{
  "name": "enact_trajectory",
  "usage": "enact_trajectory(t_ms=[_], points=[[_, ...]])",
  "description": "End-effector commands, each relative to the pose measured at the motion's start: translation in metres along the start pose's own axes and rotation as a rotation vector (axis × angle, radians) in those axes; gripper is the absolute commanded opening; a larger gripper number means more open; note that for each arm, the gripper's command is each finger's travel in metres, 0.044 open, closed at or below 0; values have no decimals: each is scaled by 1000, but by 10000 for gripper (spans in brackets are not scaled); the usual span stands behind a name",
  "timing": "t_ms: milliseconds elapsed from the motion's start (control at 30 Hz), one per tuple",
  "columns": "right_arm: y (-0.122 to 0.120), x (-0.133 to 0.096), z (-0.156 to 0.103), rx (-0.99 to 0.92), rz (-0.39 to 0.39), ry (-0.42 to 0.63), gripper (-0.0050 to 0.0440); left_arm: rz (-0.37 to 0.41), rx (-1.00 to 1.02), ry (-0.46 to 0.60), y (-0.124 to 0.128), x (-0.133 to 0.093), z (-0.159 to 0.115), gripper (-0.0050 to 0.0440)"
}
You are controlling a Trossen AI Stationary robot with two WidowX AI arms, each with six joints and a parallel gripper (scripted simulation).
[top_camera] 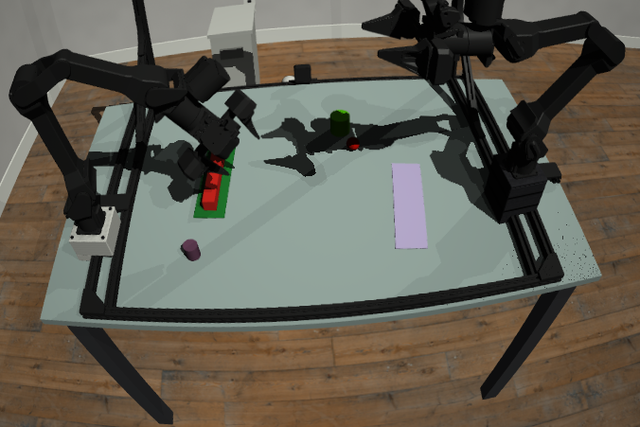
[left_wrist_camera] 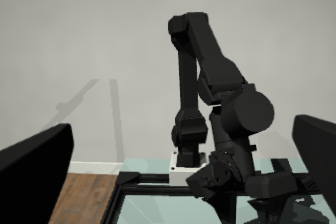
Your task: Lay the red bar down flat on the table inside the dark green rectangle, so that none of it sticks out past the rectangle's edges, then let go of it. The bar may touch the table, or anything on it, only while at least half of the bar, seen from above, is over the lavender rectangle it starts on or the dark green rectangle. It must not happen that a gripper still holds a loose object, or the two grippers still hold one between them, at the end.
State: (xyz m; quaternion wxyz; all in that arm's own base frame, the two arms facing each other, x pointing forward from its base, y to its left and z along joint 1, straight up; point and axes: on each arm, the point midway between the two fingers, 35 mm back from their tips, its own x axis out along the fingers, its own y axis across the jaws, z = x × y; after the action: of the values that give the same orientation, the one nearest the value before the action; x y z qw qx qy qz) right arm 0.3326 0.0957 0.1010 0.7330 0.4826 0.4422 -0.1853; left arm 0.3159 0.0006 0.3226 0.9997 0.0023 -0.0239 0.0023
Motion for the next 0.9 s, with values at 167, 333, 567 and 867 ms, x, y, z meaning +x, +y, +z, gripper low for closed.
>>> enact_trajectory(t_ms=[167, 333, 567, 867], points=[[45, -71, 56, -442, 335, -296, 440, -4, -5, -2, -1, 0, 0, 440], [57, -113, 78, -651, 427, -506, 440, -4, -5, -2, -1, 0, 0, 440], [65, -195, 105, -992, 456, -940, 440, -4, -5, -2, -1, 0, 0, 440], [64, -207, 107, -1055, 436, -1017, 440, -4, -5, -2, -1, 0, 0, 440]])
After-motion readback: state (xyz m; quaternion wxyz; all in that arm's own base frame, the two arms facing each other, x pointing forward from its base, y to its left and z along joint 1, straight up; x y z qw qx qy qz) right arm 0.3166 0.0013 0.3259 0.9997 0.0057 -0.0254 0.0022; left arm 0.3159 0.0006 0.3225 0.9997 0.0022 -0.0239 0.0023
